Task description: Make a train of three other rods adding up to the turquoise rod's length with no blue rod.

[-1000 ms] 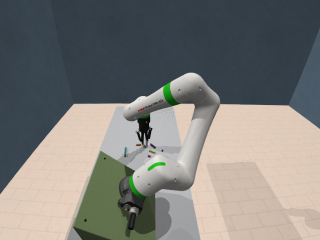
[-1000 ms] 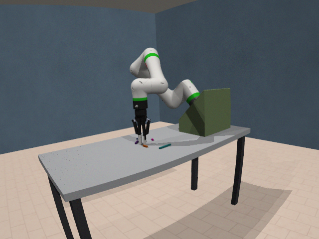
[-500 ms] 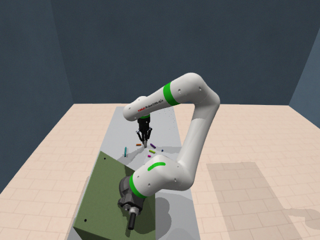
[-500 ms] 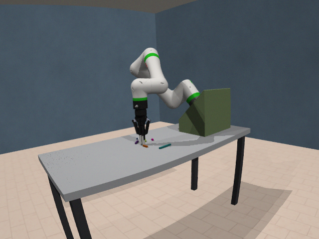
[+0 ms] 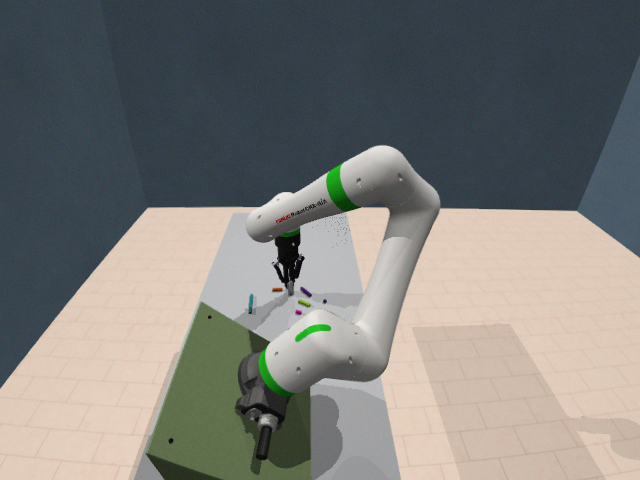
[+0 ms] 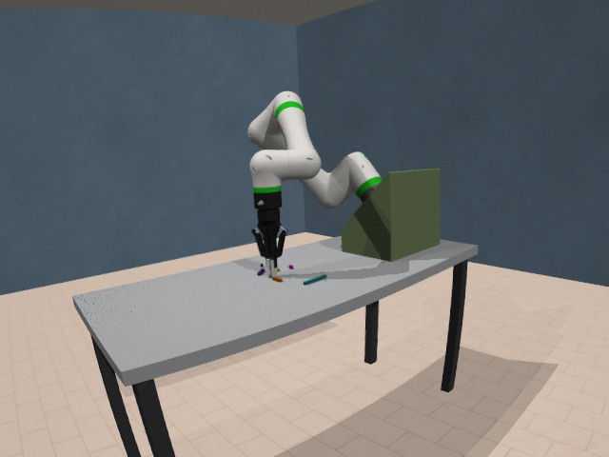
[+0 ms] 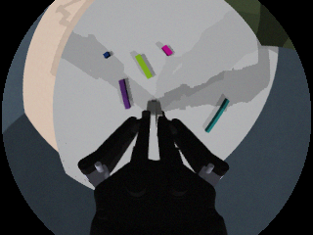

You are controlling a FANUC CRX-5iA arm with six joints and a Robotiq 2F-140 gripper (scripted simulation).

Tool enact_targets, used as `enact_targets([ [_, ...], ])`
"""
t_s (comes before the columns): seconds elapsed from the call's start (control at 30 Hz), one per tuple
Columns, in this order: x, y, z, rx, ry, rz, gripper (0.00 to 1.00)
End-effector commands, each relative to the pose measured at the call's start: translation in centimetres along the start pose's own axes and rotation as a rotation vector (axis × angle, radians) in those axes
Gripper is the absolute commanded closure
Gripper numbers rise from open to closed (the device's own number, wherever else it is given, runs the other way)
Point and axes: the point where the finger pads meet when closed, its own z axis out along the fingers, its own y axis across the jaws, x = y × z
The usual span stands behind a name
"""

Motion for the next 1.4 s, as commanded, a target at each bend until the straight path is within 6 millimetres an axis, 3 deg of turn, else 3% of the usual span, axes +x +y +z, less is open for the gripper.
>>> enact_targets([
  [0.0,0.0,0.0,0.0,0.0,0.0,0.0,0.97],
  [0.4,0.0,0.0,-0.6,0.0,0.0,0.0,0.97],
  [0.83,0.0,0.0,-8.9,0.0,0.0,0.0,0.97],
  [1.03,0.0,0.0,-10.0,0.0,0.0,0.0,0.97],
  [1.37,0.4,0.2,-10.1,0.0,0.0,-0.033,0.97],
])
